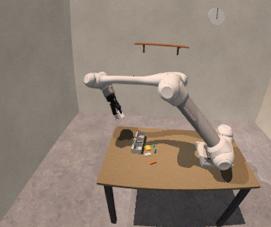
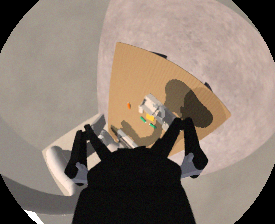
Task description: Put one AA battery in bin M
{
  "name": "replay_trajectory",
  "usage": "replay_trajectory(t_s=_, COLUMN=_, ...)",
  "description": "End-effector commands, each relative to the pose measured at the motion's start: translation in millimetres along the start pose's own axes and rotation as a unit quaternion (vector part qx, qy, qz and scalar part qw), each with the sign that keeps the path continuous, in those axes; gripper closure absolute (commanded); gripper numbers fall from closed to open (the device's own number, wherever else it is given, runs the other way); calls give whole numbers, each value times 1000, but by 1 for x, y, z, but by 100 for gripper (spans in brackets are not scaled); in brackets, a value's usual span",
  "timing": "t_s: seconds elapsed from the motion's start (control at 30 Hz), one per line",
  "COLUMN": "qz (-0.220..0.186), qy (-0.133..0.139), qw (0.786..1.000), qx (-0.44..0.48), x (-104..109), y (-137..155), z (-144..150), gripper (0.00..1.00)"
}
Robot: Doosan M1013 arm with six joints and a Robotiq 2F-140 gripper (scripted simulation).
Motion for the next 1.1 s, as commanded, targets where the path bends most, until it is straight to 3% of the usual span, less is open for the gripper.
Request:
replay_trajectory(t_s=0.0, qz=0, qy=0, qw=1000, qx=0, x=0, y=0, z=0, gripper=0)
replay_trajectory(t_s=0.53, qz=0, qy=0, qw=1000, qx=0, x=0, y=0, z=0, gripper=0)
replay_trajectory(t_s=0.57, qz=0, qy=0, qw=1000, qx=0, x=-6, y=0, z=5, gripper=95)
replay_trajectory(t_s=0.77, qz=0, qy=0, qw=1000, qx=0, x=-36, y=-2, z=34, gripper=95)
replay_trajectory(t_s=0.83, qz=1, qy=33, qw=999, qx=-34, x=-43, y=2, z=17, gripper=95)
replay_trajectory(t_s=0.93, qz=0, qy=34, qw=999, qx=-36, x=-45, y=2, z=10, gripper=95)
replay_trajectory(t_s=1.0, qz=3, qy=68, qw=995, qx=-70, x=-54, y=7, z=-7, gripper=95)
replay_trajectory(t_s=1.07, qz=3, qy=68, qw=995, qx=-70, x=-57, y=8, z=-11, gripper=95)
Point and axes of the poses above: the point where the finger pads meet when closed, its own x axis back along the fingers, its own z axis across the jaws, y = z × x, the point moved 6 cm from there along x, back along the fingers, and after that the axes turned 9 degrees about x, right-handed, at the moved point
